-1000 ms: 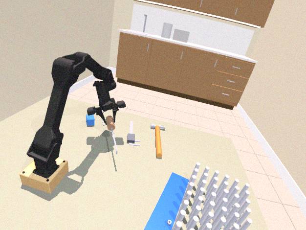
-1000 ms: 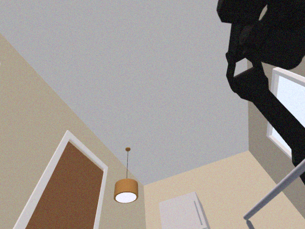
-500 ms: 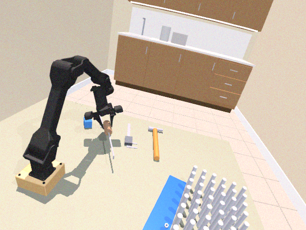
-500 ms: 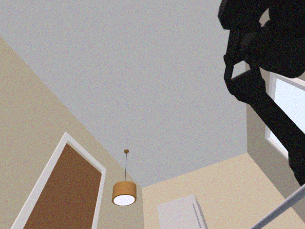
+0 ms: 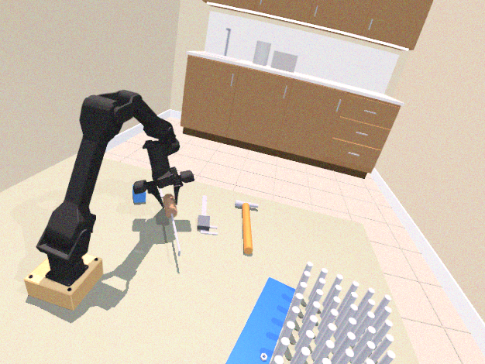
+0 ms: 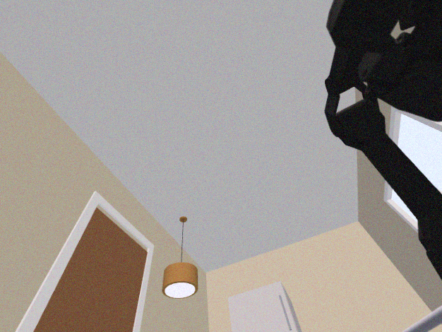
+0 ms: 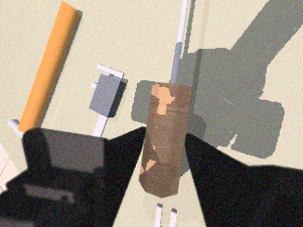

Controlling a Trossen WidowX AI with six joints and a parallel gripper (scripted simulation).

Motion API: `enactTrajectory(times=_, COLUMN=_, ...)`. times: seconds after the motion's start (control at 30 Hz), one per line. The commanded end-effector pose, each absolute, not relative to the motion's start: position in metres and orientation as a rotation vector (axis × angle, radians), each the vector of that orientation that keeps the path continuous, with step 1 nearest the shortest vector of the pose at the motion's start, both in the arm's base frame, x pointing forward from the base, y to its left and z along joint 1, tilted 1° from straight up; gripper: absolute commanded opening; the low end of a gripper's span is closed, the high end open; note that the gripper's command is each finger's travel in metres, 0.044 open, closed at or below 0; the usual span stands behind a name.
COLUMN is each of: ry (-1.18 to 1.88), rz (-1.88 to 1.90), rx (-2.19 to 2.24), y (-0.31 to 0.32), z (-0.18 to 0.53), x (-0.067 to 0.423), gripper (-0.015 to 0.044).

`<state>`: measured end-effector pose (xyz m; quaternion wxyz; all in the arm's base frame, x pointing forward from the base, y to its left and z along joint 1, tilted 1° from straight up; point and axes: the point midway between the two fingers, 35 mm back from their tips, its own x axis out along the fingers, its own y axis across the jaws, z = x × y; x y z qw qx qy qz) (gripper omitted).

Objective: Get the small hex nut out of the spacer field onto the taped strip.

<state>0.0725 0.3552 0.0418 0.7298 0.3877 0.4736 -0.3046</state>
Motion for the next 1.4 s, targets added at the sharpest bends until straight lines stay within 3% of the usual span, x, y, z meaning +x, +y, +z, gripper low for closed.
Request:
enactTrajectory(times=0.0, ry=1.037, rz=-0.669, rx=0.861, y=0.355, z=0.039, x=0.073, gripper=0.0000)
enactTrajectory(times=1.37, ry=1.037, rz=-0.669, rx=0.860, y=0.347, z=0.004, x=0.073, gripper=0.0000)
